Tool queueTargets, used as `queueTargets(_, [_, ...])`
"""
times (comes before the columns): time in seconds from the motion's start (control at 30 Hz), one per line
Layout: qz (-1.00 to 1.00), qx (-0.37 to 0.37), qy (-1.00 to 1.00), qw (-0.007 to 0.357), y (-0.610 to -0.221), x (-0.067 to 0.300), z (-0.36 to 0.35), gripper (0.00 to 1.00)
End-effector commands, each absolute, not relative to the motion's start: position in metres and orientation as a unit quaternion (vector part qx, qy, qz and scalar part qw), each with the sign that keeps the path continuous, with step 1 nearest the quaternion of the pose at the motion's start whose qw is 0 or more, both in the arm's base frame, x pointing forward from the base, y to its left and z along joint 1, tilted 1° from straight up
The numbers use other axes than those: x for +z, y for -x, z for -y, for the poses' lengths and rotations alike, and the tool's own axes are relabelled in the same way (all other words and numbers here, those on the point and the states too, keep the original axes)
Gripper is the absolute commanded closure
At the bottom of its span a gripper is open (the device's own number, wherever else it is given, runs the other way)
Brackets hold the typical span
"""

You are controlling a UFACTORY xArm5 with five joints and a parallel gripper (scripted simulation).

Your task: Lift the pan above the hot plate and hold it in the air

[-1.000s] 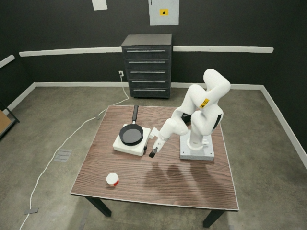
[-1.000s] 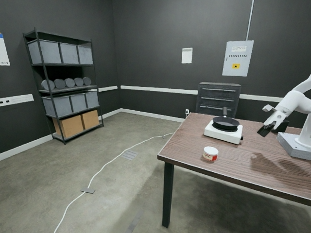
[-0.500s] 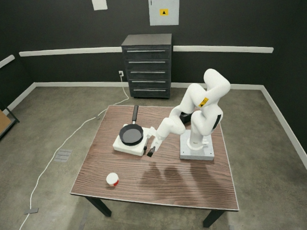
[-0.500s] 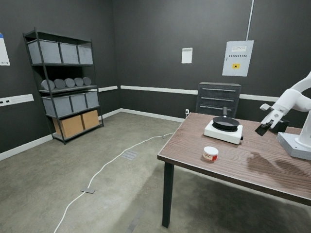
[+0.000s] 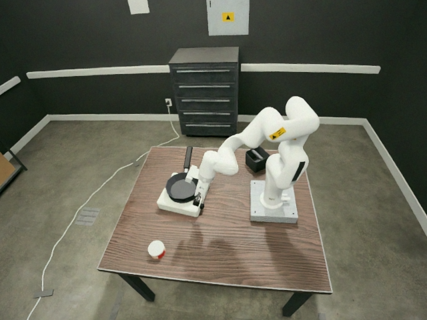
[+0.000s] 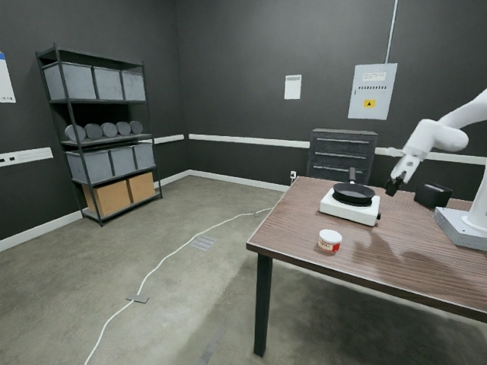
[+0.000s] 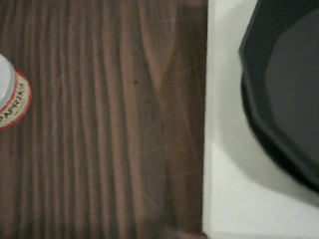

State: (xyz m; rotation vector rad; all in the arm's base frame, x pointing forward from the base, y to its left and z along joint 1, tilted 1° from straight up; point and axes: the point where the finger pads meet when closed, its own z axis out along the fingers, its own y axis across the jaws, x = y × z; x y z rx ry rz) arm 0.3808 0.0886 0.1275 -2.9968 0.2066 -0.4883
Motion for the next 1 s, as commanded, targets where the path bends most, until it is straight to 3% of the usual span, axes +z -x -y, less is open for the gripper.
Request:
queueTargets(0.0, [-0.046,-0.106,0.993,0.023,-0.400,0.155,-0.066,0.00])
queueTargets(0.17, [-0.037,-0.085,0.996,0.014,-0.405,0.173,-0.053,0.00])
queueTargets(0.5, [-0.002,-0.006,1.000,0.000,-0.401,0.245,-0.003,0.00])
queueTargets(0.97, [-0.232,-0.002,0.973,0.000,-0.437,0.232,0.047,0.00])
